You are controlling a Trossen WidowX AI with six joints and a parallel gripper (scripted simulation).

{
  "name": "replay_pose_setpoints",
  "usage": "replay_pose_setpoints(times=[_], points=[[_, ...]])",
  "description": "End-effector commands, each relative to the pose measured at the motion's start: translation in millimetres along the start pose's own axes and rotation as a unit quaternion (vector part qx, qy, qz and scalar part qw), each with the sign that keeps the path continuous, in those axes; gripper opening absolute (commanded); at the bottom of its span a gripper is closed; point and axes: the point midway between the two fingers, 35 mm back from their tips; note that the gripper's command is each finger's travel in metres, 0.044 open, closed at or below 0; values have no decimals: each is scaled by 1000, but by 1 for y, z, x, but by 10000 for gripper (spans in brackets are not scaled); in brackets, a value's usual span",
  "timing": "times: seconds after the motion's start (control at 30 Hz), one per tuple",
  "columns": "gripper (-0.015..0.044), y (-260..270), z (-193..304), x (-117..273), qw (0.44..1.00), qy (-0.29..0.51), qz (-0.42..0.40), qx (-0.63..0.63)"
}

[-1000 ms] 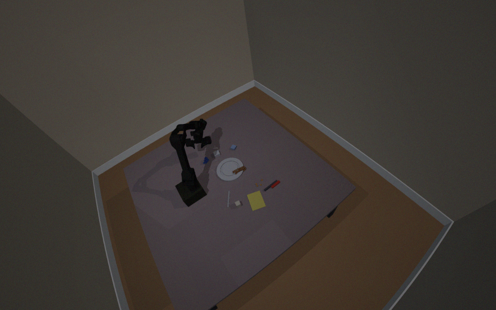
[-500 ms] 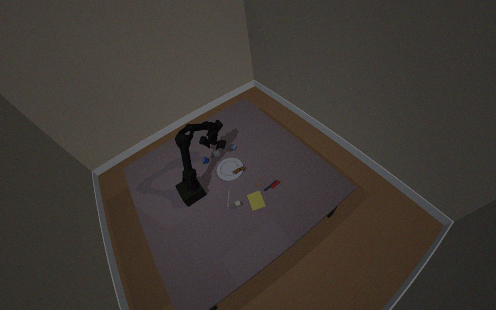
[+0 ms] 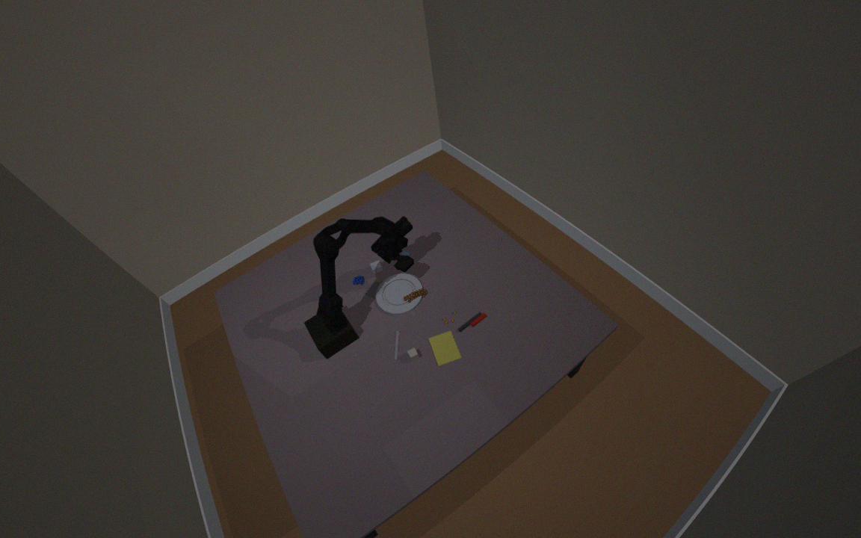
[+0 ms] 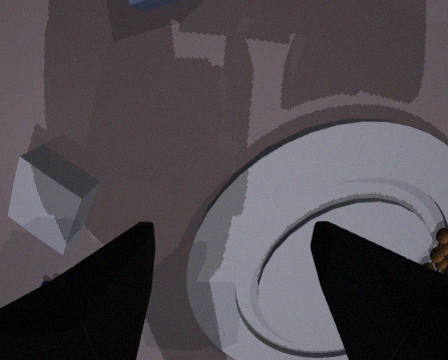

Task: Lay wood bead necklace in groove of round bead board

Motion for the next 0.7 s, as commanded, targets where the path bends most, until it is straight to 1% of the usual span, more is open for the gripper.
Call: replay_pose_setpoints(times=[0.0, 0.23, 0.47, 0.6, 0.67], points=[[250, -29, 3, 2, 998, -3, 17, -63], [250, -84, 16, 8, 982, -9, 46, -181], [250, -135, 37, 14, 953, -14, 72, -293], [250, -140, 40, 15, 950, -14, 75, -304], [250, -141, 40, 9, 950, -14, 75, -303]])
Point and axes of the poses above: the point midway between the two fingers, 35 mm back from their tips, its own x axis back along the fingers, its own y axis across the jaws, z = x × y, and after that the axes turned 8 degrees about x, right-handed
